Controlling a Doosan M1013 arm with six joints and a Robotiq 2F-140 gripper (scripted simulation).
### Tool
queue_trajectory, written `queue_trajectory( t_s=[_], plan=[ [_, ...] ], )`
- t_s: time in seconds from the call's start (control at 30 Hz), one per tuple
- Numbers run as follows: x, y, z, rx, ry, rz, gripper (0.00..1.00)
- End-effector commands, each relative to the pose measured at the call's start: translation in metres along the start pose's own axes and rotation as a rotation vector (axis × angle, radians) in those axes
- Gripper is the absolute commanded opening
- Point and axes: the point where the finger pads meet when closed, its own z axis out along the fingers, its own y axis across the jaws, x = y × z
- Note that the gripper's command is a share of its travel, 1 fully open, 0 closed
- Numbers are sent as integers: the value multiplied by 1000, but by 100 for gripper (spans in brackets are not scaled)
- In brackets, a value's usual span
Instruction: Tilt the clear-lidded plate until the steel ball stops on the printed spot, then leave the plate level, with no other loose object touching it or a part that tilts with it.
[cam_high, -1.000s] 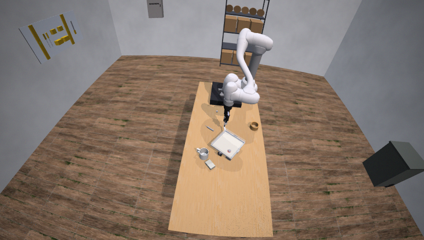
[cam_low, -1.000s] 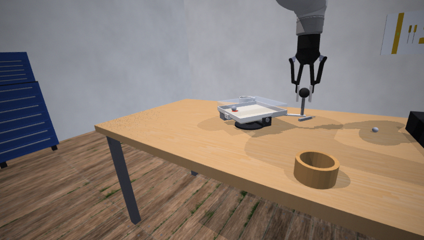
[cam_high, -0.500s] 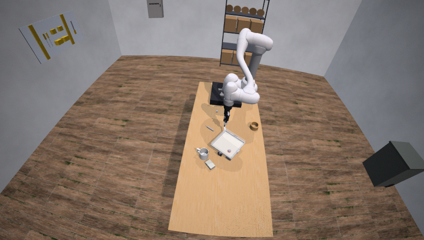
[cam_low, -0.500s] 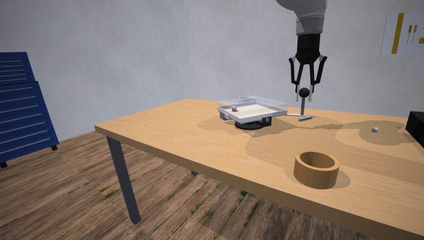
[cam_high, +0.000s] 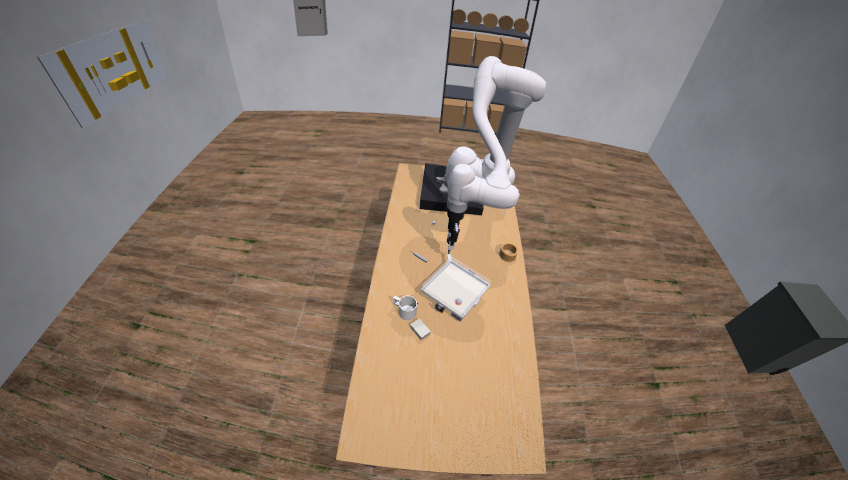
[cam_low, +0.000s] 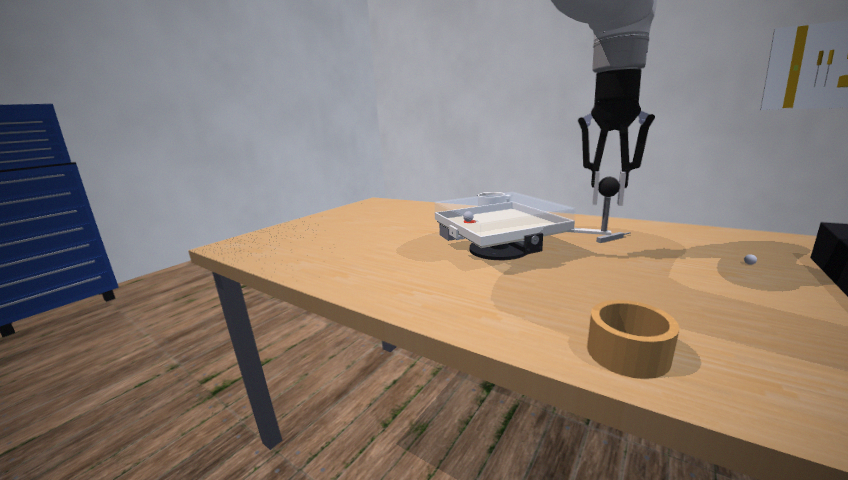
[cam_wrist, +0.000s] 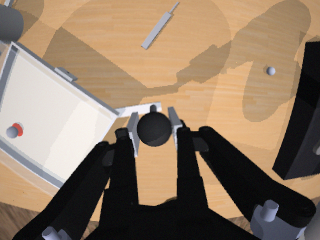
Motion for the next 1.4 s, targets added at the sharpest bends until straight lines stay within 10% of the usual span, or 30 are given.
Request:
queue_trajectory(
  t_s=[0.0,1.37],
  plan=[
    [0,0,0,0,0,0,0],
    [0,-1,-3,0,0,0,0]
  ],
)
